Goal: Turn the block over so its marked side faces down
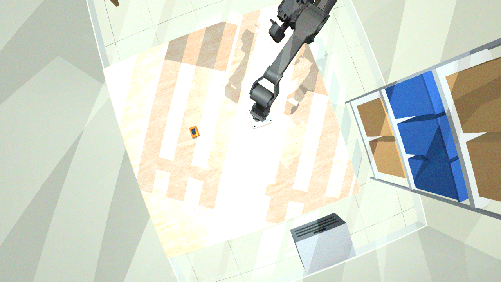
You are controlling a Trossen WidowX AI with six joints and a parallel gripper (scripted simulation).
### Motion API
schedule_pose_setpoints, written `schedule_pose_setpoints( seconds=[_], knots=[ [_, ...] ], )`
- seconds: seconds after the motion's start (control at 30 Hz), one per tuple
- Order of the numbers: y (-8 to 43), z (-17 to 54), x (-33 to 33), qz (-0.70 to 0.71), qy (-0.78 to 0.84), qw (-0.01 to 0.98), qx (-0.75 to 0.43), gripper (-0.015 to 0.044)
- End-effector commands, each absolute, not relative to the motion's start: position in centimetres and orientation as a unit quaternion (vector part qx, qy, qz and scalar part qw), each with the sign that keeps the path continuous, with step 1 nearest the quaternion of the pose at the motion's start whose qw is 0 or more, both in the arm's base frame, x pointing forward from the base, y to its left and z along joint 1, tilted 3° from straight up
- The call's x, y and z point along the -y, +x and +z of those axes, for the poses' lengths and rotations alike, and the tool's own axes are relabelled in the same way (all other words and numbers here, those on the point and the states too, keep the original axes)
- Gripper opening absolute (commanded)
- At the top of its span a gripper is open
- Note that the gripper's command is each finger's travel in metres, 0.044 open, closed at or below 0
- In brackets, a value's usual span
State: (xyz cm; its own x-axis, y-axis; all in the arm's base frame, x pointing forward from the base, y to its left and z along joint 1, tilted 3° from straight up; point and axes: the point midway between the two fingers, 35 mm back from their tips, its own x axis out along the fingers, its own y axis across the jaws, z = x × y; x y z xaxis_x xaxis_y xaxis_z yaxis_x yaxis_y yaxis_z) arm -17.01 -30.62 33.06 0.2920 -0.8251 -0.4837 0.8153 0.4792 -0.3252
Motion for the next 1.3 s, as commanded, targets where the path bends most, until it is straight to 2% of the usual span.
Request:
schedule_pose_setpoints(
  seconds=[0.0, 0.03, 0.27, 0.67, 0.83, 1.0, 1.27],
  knots=[
    [-16.9, 33.0, 30.7, -0.509, -0.007, 0.804, -0.306, 0.0426],
    [-16.6, 32.8, 30.8, -0.506, -0.002, 0.806, -0.306, 0.044],
    [-11.4, 30.2, 33.5, -0.448, 0.059, 0.836, -0.31, 0.044],
    [3.9, 26.3, 36.3, -0.277, 0.098, 0.887, -0.356, 0.044],
    [11.8, 23.7, 34.6, -0.189, 0.123, 0.892, -0.393, 0.044],
    [17.5, 21.7, 32.5, -0.133, 0.136, 0.882, -0.431, 0.044],
    [27.4, 17.8, 25.0, -0.049, 0.141, 0.841, -0.519, 0.044]
  ],
)
